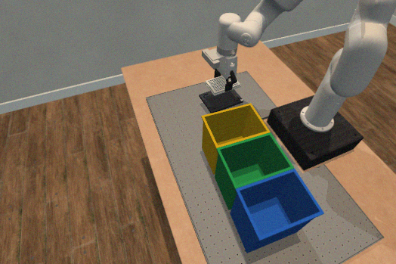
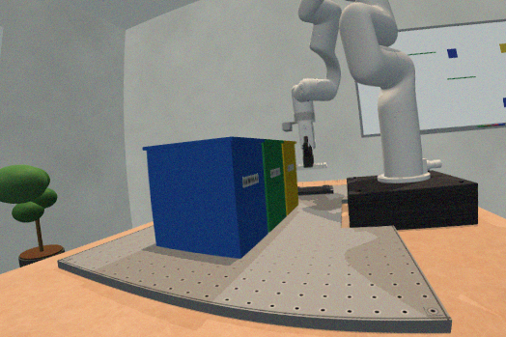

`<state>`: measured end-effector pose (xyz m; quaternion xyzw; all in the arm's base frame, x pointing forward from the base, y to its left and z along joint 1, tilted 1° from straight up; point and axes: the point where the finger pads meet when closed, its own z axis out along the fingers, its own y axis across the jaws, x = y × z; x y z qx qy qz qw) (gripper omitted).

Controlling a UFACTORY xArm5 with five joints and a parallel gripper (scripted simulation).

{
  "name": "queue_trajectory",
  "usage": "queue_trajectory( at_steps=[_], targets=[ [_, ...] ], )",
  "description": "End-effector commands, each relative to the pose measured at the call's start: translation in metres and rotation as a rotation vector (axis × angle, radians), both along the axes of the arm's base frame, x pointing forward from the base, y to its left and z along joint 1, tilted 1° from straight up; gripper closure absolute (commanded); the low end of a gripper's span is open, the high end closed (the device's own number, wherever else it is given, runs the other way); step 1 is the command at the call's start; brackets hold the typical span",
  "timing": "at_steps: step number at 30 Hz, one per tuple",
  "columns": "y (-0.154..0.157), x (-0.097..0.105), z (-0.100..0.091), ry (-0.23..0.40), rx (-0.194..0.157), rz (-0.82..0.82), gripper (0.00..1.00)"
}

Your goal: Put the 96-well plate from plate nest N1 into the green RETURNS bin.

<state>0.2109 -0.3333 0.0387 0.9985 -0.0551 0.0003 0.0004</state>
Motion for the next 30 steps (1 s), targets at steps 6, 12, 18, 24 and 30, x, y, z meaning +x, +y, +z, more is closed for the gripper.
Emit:
queue_trajectory(
  at_steps=[6,12,18,24,30],
  targets=[
    [-0.001,0.000,0.016,-0.002,-0.003,0.000,1.00],
    [-0.001,0.000,0.024,-0.002,-0.003,0.000,1.00],
    [-0.001,0.000,0.034,-0.002,-0.003,0.000,1.00],
    [-0.001,0.000,0.041,-0.002,-0.003,0.000,1.00],
    [-0.001,0.000,0.051,-0.002,-0.003,0.000,1.00]
  ],
)
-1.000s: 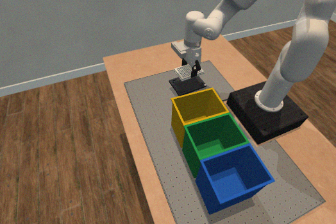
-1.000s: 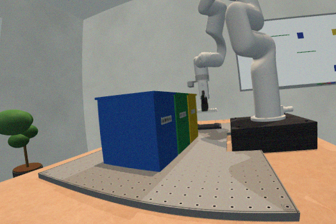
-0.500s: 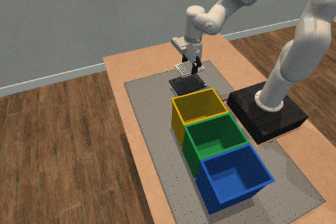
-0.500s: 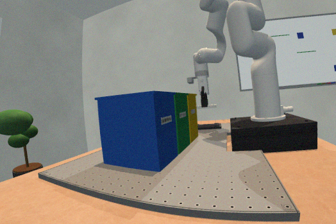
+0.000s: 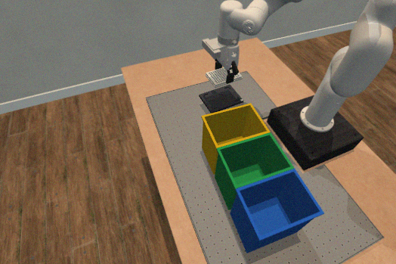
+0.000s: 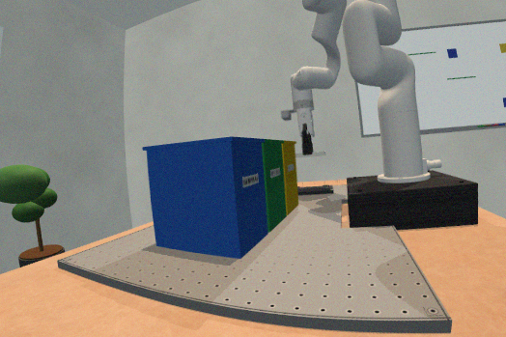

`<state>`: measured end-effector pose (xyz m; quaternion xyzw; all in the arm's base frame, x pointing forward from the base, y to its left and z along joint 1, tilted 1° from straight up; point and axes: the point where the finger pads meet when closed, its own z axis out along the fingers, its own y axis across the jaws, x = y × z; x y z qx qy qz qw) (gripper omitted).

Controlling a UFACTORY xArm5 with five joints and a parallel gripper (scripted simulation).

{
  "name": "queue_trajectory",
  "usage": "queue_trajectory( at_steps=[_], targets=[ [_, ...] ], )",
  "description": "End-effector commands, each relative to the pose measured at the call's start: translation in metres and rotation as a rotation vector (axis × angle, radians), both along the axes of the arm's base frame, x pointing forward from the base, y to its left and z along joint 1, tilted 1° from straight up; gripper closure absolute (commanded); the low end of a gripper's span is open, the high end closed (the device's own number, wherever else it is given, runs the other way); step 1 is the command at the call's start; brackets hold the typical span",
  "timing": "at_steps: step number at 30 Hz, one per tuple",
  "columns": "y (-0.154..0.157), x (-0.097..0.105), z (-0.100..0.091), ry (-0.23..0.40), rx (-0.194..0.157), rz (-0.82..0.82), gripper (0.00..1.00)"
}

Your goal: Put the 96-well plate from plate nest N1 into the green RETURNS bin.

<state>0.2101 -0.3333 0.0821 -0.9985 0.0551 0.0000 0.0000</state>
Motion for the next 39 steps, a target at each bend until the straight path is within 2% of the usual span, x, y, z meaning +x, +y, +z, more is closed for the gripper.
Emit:
queue_trajectory(
  at_steps=[1,39],
  targets=[
    [-0.001,0.001,0.009,-0.002,-0.003,0.000,1.00],
    [-0.002,0.000,0.066,-0.002,-0.004,0.000,1.00]
  ],
)
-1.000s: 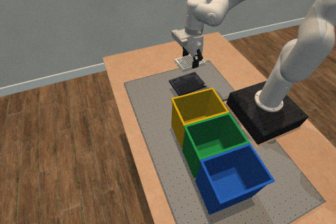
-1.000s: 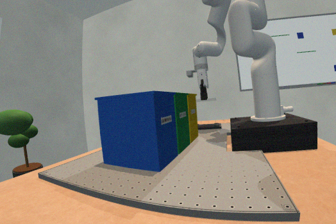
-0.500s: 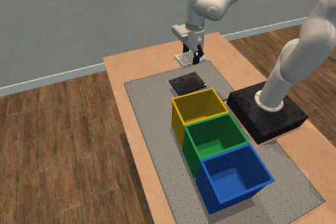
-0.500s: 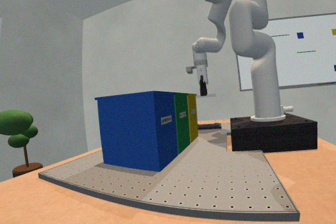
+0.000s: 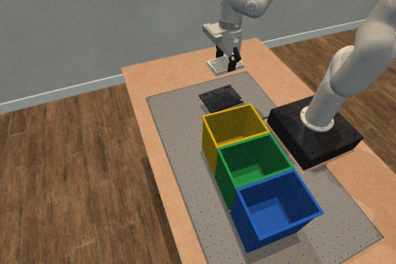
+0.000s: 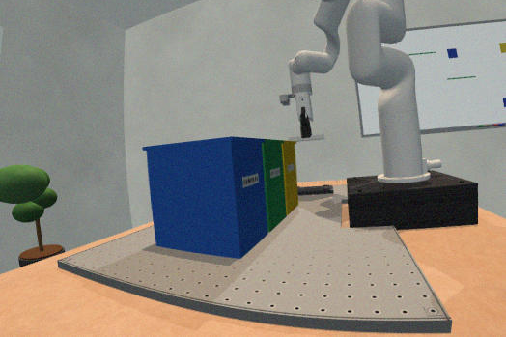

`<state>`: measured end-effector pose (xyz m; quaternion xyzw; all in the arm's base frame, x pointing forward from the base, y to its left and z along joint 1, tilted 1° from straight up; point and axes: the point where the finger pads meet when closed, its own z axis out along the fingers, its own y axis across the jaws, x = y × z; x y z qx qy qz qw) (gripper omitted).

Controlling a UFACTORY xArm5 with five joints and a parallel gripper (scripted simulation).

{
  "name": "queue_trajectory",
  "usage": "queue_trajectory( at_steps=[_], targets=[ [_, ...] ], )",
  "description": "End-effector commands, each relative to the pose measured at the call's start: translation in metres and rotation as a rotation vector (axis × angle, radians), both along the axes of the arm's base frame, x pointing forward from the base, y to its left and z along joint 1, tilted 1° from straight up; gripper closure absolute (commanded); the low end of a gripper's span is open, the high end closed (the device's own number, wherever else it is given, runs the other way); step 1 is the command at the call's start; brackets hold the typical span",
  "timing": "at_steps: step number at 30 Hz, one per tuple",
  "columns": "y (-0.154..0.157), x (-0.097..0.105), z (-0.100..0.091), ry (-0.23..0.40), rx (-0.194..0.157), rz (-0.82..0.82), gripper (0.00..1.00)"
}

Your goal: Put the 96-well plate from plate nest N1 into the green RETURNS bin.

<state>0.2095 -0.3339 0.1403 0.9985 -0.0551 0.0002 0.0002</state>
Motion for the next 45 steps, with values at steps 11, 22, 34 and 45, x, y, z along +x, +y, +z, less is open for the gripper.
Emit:
queue_trajectory(
  at_steps=[11,22,34,45],
  targets=[
    [-0.001,0.000,0.023,-0.002,-0.003,0.000,1.00],
    [-0.001,0.000,0.040,-0.002,-0.003,0.000,1.00],
    [-0.001,0.000,0.044,-0.002,-0.003,0.000,1.00],
    [0.014,0.007,0.044,-0.003,-0.003,-0.122,1.00]
  ],
)
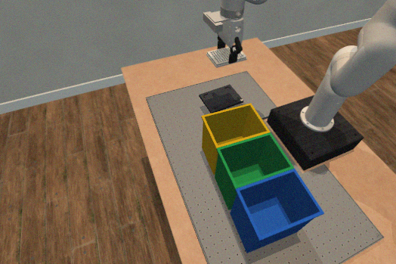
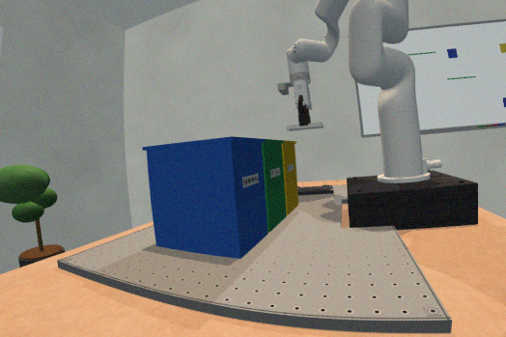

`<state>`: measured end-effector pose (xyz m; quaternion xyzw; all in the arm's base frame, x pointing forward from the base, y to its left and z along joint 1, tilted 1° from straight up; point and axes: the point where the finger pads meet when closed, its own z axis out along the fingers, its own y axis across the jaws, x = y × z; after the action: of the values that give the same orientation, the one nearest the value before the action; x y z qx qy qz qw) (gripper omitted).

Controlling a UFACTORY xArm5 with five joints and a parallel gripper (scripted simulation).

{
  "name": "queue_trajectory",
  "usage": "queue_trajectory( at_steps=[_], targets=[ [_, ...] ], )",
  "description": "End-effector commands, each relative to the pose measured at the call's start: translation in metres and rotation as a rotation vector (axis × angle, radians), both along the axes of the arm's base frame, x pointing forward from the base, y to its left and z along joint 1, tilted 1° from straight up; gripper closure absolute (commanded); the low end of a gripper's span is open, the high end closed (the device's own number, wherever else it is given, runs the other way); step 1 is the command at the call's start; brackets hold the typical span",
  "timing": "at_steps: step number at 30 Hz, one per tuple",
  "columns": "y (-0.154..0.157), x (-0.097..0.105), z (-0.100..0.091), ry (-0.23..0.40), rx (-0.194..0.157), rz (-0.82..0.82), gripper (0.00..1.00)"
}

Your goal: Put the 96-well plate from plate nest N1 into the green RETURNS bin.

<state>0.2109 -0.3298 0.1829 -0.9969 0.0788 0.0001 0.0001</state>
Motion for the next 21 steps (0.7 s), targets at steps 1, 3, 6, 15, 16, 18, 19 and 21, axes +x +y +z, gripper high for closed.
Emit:
queue_trajectory(
  at_steps=[1,3,6,15,16,18,19,21],
  targets=[
    [0.013,0.007,0.001,-0.003,-0.004,-0.075,1.00],
    [0.019,0.010,0.001,-0.003,-0.004,-0.075,1.00],
    [0.028,0.014,0.001,-0.004,-0.004,-0.075,1.00],
    [0.049,0.024,0.001,-0.004,-0.005,-0.075,1.00],
    [0.052,0.025,0.001,-0.004,-0.005,-0.075,1.00],
    [0.058,0.028,0.001,-0.005,-0.005,-0.075,1.00],
    [0.061,0.030,0.001,-0.005,-0.005,-0.075,1.00],
    [0.067,0.033,0.001,-0.005,-0.005,-0.075,1.00]
  ],
)
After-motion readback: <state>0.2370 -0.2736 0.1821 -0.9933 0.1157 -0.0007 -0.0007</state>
